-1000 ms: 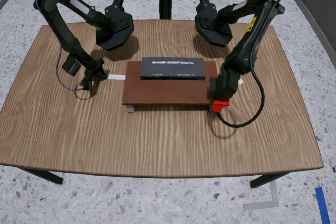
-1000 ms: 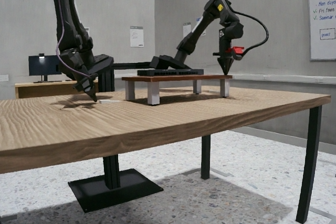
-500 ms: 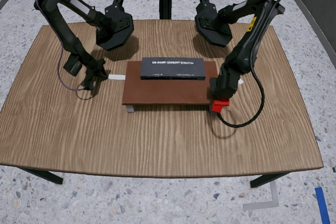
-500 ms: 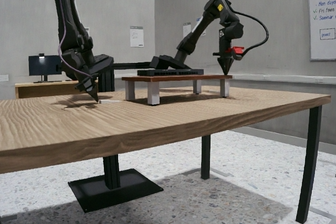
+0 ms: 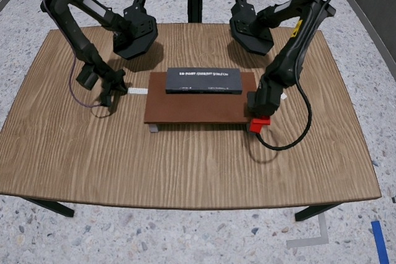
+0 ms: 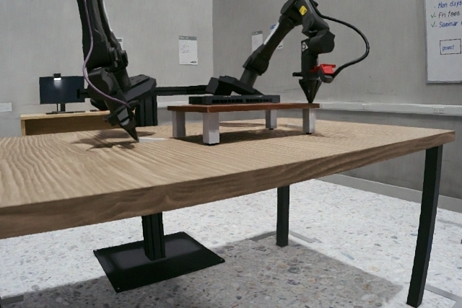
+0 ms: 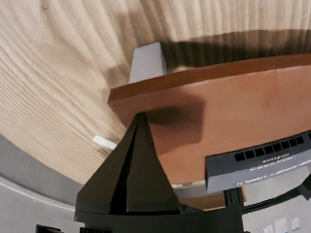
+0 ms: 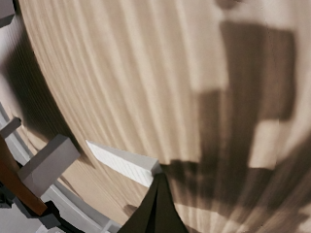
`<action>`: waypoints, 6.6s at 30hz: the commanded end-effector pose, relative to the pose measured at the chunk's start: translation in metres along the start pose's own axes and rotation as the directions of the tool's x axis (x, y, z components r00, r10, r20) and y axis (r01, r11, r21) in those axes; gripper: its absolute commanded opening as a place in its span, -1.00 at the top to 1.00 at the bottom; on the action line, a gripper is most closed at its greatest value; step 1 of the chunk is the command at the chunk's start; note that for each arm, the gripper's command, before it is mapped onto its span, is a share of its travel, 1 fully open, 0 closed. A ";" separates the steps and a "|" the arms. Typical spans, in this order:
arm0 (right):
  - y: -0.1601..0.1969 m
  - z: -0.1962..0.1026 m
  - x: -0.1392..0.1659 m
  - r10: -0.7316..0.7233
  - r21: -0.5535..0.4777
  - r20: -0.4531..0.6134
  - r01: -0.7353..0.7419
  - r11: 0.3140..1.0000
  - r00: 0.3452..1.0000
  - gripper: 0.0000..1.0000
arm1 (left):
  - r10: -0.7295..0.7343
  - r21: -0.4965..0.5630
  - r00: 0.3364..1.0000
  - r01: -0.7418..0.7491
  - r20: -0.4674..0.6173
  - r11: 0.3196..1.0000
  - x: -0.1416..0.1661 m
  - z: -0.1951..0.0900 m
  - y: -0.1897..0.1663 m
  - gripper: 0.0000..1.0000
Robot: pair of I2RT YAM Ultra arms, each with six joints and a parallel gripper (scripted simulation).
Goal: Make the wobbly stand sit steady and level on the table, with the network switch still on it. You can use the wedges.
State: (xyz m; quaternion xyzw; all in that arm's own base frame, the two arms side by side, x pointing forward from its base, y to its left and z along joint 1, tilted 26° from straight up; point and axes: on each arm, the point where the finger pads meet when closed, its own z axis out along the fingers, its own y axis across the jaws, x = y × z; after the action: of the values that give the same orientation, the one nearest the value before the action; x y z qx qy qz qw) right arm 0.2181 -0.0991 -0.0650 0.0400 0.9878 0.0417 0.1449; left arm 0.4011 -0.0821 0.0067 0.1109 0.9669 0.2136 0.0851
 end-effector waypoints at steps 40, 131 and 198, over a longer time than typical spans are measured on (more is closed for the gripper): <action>0.022 0.009 0.006 -0.004 0.001 -0.003 0.004 1.000 1.000 1.00 | 0.004 0.015 0.999 -0.005 0.033 1.000 -0.011 -0.004 -0.009 1.00; 0.054 0.027 -0.002 -0.005 0.002 0.014 0.005 1.000 1.000 1.00 | 0.004 0.015 0.999 -0.005 0.033 1.000 -0.011 -0.004 -0.009 1.00; 0.081 -0.037 -0.010 -0.020 -0.015 0.026 0.021 1.000 0.999 1.00 | 0.004 0.015 0.999 -0.004 0.033 1.000 -0.011 -0.004 -0.009 1.00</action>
State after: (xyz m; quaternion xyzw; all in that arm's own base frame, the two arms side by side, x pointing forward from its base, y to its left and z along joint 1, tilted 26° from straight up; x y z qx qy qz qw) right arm 0.2145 -0.0253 -0.0297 0.0414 0.9875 0.0430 0.1460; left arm 0.4028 -0.0830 0.0065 0.1099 0.9671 0.2116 0.0886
